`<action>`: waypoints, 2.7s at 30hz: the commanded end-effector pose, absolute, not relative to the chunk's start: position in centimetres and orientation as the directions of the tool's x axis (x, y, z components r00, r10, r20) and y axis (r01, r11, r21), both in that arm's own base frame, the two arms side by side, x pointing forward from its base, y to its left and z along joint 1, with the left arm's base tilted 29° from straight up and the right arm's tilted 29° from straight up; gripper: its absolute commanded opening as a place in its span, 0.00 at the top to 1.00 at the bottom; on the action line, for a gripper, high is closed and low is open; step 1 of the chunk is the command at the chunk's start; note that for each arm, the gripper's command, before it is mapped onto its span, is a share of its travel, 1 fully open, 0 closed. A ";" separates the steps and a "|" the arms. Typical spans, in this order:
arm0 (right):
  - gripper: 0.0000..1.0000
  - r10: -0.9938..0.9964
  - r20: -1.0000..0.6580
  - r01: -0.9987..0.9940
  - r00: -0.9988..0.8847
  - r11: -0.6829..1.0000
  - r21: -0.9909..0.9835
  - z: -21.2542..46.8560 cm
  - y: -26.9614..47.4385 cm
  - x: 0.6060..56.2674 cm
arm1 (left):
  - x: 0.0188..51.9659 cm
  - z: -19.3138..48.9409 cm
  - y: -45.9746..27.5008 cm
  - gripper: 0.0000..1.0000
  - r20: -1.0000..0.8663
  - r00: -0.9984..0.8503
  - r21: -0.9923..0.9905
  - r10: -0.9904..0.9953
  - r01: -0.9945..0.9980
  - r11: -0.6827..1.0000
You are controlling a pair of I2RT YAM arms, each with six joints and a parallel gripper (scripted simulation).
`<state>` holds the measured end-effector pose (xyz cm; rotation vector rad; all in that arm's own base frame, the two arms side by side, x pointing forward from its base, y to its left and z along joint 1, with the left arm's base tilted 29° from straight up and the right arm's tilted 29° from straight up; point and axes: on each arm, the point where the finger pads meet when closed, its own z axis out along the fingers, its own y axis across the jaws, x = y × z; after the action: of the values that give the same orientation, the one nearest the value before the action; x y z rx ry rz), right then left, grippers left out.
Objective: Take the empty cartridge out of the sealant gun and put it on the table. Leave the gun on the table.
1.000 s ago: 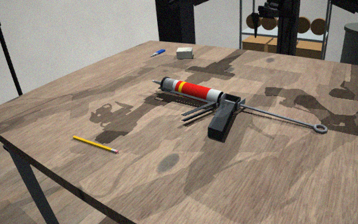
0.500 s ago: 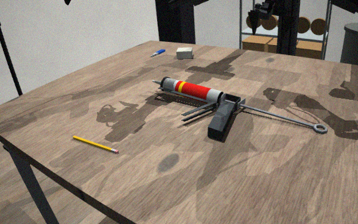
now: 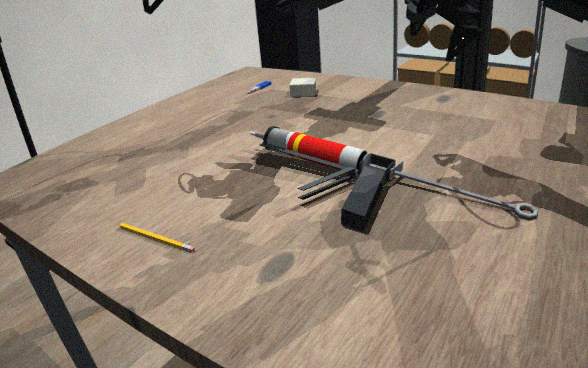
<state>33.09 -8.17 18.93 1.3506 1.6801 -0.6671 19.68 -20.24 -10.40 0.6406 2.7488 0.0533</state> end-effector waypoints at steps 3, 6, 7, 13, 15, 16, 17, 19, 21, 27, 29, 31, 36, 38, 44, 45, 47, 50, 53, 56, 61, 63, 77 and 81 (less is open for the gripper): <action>0.00 0.478 -0.875 0.893 -0.080 0.425 0.150 19.6 -6.6 34.0 | 19.6 -9.2 -21.8 0.00 -0.284 -0.734 -0.019 0.617 0.647 0.762; 0.00 0.441 -0.883 0.851 -0.159 0.515 0.104 18.3 -5.4 33.8 | 20.1 -7.6 -22.3 0.00 -0.337 -0.637 -0.062 0.693 0.750 0.659; 0.00 0.427 -0.885 0.835 -0.186 0.544 0.087 17.8 -4.9 33.6 | 20.4 -7.1 -22.5 0.00 -0.359 -0.606 -0.070 0.710 0.776 0.627; 0.00 0.321 -0.885 0.710 -0.337 0.704 -0.015 14.7 -2.4 32.7 | 21.9 -3.5 -22.9 0.00 -0.512 -0.390 -0.053 0.766 0.904 0.425; 0.00 0.280 -0.881 0.660 -0.381 0.750 -0.046 13.7 -1.5 32.5 | 22.2 -2.5 -22.8 0.00 -0.552 -0.316 -0.030 0.771 0.932 0.361; 0.00 0.256 -0.879 0.631 -0.402 0.774 -0.063 13.2 -1.0 32.4 | 22.3 -1.9 -22.8 0.00 -0.574 -0.275 -0.015 0.772 0.945 0.326; 0.00 0.231 -0.876 0.599 -0.424 0.797 -0.080 12.7 -0.6 32.2 | 22.5 -1.4 -22.8 0.00 -0.595 -0.234 0.004 0.769 0.956 0.294; 0.00 0.204 -0.872 0.565 -0.445 0.820 -0.096 12.2 0.0 32.1 | 22.7 -0.8 -22.7 0.00 -0.615 -0.192 0.026 0.764 0.964 0.263; 0.00 0.180 -0.870 0.535 -0.459 0.838 -0.109 11.8 0.3 32.2 | 22.7 -0.6 -22.7 0.00 -0.627 -0.152 0.041 0.764 0.973 0.227; 0.00 -0.087 -0.802 0.202 -0.592 0.946 -0.252 6.4 4.8 30.7 | 23.9 3.7 -22.0 0.00 -0.711 0.134 0.246 0.690 0.967 0.066; 0.00 -0.181 -0.764 0.088 -0.620 0.951 -0.297 4.4 6.0 30.1 | 24.1 4.7 -21.8 0.00 -0.716 0.213 0.308 0.664 0.951 0.028; 0.00 -0.254 -0.748 -0.010 -0.614 0.949 -0.315 3.4 7.2 29.8 | 24.2 5.4 -21.5 0.00 -0.715 0.272 0.357 0.644 0.934 0.001; 0.00 -0.390 -0.688 -0.183 -0.611 0.916 -0.357 0.6 9.0 28.8 | 24.9 6.5 -21.1 0.00 -0.707 0.327 0.420 0.627 0.907 0.000; 0.00 -0.420 -0.672 -0.220 -0.609 0.904 -0.366 0.0 9.4 28.5 | 24.8 6.4 -20.9 0.00 -0.707 0.324 0.418 0.628 0.908 0.002; 0.00 -0.539 -0.598 -0.371 -0.593 0.842 -0.392 -2.9 10.7 27.3 | 25.0 6.9 -20.4 0.00 -0.707 0.327 0.433 0.628 0.901 0.019; 0.00 -0.558 -0.583 -0.395 -0.590 0.830 -0.395 -3.4 10.9 27.1 | 24.8 6.8 -20.3 0.00 -0.708 0.323 0.429 0.629 0.903 0.018; 0.00 -0.580 -0.562 -0.421 -0.589 0.814 -0.400 -4.0 11.0 26.8 | 24.8 6.7 -20.1 0.00 -0.705 0.318 0.426 0.634 0.905 0.019; 0.00 -0.626 -0.518 -0.465 -0.583 0.780 -0.419 -4.7 11.0 26.8 | 25.3 5.9 -19.8 0.00 -0.698 0.295 0.409 0.652 0.912 0.025; 0.00 -0.666 -0.482 -0.502 -0.569 0.746 -0.438 -5.1 11.1 27.1 | 25.6 5.4 -19.6 0.00 -0.696 0.272 0.394 0.664 0.918 0.037; 0.23 -0.703 -0.443 -0.537 -0.556 0.711 -0.454 -5.6 10.9 27.2 | 26.1 5.2 -19.4 0.00 -0.692 0.263 0.398 0.673 0.916 0.051; 0.25 -0.848 -0.221 -0.691 -0.482 0.523 -0.498 -8.1 9.8 27.9 | 27.5 4.0 -18.4 0.00 -0.682 0.199 0.373 0.704 0.922 0.101; 0.25 -0.893 -0.108 -0.750 -0.436 0.427 -0.505 -9.2 9.1 28.6 | 27.9 3.4 -18.0 0.00 -0.679 0.169 0.359 0.714 0.925 0.122; 0.25 -0.935 0.308 -0.918 -0.175 0.042 -0.395 -14.4 7.4 33.4 | 30.3 0.4 -16.0 0.00 -0.687 0.003 0.273 0.726 0.928 0.255; 0.25 -0.924 0.361 -0.930 -0.126 -0.017 -0.366 -15.4 7.4 34.5 | 30.9 -0.4 -15.6 0.00 -0.699 -0.047 0.240 0.714 0.925 0.296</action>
<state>34.41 8.12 -14.88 -1.9098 2.2406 -0.7811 28.88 -15.92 -0.62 1.5457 1.7947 -0.3887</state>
